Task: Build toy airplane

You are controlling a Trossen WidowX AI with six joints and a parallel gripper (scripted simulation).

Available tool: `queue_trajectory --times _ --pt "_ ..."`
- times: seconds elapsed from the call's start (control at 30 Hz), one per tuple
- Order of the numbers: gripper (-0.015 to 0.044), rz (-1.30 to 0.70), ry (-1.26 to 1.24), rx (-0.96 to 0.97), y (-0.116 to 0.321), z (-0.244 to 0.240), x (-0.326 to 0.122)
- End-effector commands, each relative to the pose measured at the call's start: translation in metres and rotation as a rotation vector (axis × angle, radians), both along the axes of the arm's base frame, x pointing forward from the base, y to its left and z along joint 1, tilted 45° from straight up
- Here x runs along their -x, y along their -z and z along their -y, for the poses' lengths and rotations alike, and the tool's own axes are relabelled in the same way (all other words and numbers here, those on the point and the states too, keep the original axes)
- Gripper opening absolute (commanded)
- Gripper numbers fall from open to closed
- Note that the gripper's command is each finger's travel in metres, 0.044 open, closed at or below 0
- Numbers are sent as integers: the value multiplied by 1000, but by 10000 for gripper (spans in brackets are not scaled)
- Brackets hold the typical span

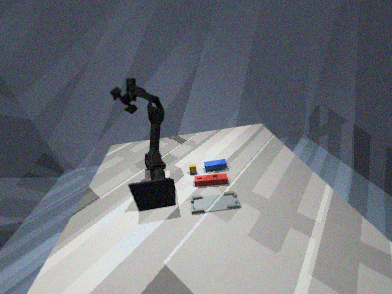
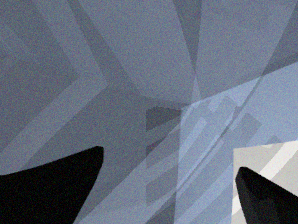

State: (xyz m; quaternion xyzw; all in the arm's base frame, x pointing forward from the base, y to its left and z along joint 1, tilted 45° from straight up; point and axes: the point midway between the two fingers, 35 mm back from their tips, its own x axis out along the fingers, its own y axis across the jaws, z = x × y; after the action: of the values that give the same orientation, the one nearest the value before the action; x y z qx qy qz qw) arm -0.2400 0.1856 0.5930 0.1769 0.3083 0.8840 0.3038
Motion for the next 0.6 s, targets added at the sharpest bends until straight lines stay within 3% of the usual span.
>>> queue_trajectory --times 0.0,0.27,0.57 --pt "426 0 0 0 0 0 0" --pt "440 132 164 20 34 -61 -18" --pt "440 365 432 133 106 -158 -98"
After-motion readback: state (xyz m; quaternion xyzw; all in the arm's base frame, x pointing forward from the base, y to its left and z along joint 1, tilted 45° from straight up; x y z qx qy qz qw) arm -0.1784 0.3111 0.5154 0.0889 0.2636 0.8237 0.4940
